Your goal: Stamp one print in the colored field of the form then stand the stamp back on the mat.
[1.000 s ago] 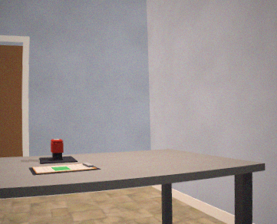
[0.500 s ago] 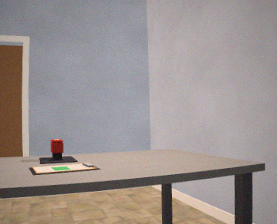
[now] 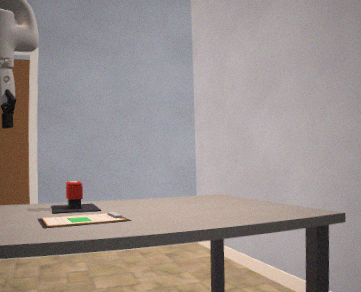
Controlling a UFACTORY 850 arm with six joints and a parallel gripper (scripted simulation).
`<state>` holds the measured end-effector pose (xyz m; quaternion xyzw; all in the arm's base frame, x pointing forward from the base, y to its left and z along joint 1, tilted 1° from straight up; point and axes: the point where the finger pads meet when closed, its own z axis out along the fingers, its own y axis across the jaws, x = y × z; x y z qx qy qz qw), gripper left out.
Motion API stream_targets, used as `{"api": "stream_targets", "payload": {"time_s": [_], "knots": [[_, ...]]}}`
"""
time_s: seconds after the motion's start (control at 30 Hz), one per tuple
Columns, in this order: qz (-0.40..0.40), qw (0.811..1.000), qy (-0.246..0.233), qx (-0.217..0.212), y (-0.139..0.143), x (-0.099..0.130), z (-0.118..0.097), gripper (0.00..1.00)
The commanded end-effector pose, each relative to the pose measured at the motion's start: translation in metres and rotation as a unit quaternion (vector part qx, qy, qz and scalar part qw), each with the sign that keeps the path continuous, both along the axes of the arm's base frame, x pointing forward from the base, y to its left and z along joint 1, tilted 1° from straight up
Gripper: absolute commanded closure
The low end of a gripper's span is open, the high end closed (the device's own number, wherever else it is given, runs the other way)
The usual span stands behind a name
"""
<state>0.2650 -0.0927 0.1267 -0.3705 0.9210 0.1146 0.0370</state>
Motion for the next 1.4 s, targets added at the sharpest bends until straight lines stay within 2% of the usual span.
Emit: {"api": "stream_targets", "payload": {"time_s": [0.0,0.03,0.07,0.1,0.13,0.17,0.2,0.27,0.3,0.33,0.37,0.43,0.47,0.5,0.53,0.57,0.6,0.63,0.67,0.73,0.77,0.83,0.87,1.0,1.37], "knots": [[0.068,0.997,0.012,-0.023,0.016,0.045,-0.016,0.00],[0.110,0.993,0.010,-0.035,0.031,0.066,-0.023,0.00],[0.110,0.993,0.010,-0.035,0.032,0.068,-0.023,0.00],[0.152,0.987,0.006,-0.045,0.045,0.081,-0.027,0.00],[0.152,0.987,0.006,-0.045,0.050,0.090,-0.030,0.00],[0.152,0.987,0.006,-0.045,0.052,0.091,-0.031,0.00],[0.192,0.980,0.000,-0.055,0.067,0.104,-0.035,0.00],[0.192,0.980,0.000,-0.055,0.067,0.104,-0.035,0.00],[0.232,0.971,-0.006,-0.064,0.093,0.124,-0.044,0.00],[0.232,0.971,-0.006,-0.064,0.099,0.131,-0.047,0.00],[0.269,0.960,-0.013,-0.072,0.110,0.133,-0.048,0.00],[0.269,0.960,-0.013,-0.072,0.127,0.148,-0.056,0.00],[0.304,0.949,-0.021,-0.078,0.140,0.150,-0.058,0.00],[0.304,0.949,-0.021,-0.078,0.150,0.157,-0.062,0.00],[0.335,0.938,-0.029,-0.084,0.163,0.160,-0.065,0.00],[0.335,0.938,-0.029,-0.084,0.173,0.165,-0.069,0.00],[0.364,0.927,-0.037,-0.088,0.186,0.167,-0.072,0.00],[0.364,0.927,-0.037,-0.088,0.197,0.172,-0.076,0.00],[0.389,0.916,-0.044,-0.091,0.210,0.174,-0.079,0.00],[0.389,0.916,-0.044,-0.091,0.233,0.182,-0.087,0.00],[0.410,0.906,-0.050,-0.093,0.246,0.182,-0.091,0.00],[0.410,0.906,-0.050,-0.093,0.246,0.182,-0.091,0.00],[0.428,0.897,-0.056,-0.094,0.282,0.189,-0.102,0.00],[0.466,0.877,-0.069,-0.097,0.327,0.189,-0.116,0.00],[0.470,0.874,-0.070,-0.097,0.333,0.188,-0.117,0.00]]}}
